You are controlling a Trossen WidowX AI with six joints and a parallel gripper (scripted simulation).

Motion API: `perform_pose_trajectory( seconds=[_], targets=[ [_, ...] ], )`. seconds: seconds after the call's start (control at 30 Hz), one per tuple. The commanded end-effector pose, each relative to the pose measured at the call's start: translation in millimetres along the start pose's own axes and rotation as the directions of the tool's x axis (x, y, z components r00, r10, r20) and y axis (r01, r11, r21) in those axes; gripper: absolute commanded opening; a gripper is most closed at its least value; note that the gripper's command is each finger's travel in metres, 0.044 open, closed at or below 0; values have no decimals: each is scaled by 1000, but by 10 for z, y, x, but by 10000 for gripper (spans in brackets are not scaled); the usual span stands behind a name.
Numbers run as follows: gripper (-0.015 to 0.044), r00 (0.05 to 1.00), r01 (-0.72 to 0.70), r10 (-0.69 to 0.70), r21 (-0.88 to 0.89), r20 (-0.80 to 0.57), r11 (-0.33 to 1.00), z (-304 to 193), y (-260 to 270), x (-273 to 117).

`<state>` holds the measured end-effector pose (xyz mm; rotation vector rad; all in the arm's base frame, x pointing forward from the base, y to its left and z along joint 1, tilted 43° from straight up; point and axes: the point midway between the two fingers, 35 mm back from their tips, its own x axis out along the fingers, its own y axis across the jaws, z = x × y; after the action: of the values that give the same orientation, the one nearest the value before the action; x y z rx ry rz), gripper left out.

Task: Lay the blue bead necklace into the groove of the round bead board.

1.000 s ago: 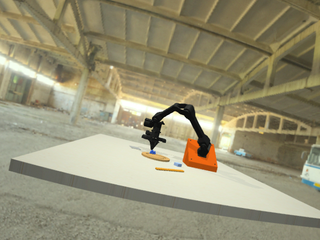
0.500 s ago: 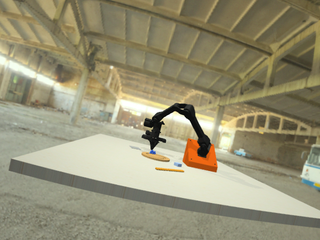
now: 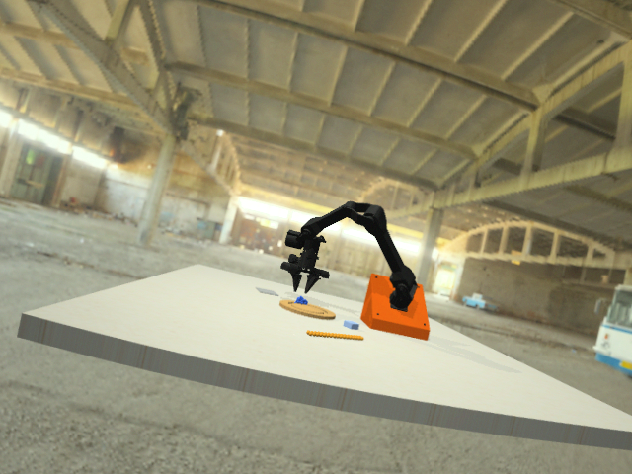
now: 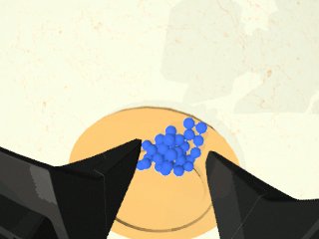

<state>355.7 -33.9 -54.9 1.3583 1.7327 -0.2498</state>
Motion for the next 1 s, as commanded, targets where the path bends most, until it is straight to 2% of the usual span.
perform_pose_trajectory(
  seconds=[0.0, 0.17, 0.6, 0.67, 0.77, 0.87, 0.97],
  targets=[
    [315, 1000, 2, -2, -7, 4, 1000, 3, 11, -24],
    [440, 1000, 2, -2, -7, 4, 1000, 3, 11, -24],
    [440, 1000, 2, -2, -7, 4, 1000, 3, 11, -24],
    [387, 1000, 3, -2, -71, 4, 997, -6, 18, -25],
    [309, 1000, 4, -2, -345, 4, 939, -48, 47, -30],
    [230, 1000, 4, -2, -607, 4, 794, -94, 78, -36],
    [151, 1000, 4, -2, -815, 3, 579, -140, 108, -40]
  ],
)
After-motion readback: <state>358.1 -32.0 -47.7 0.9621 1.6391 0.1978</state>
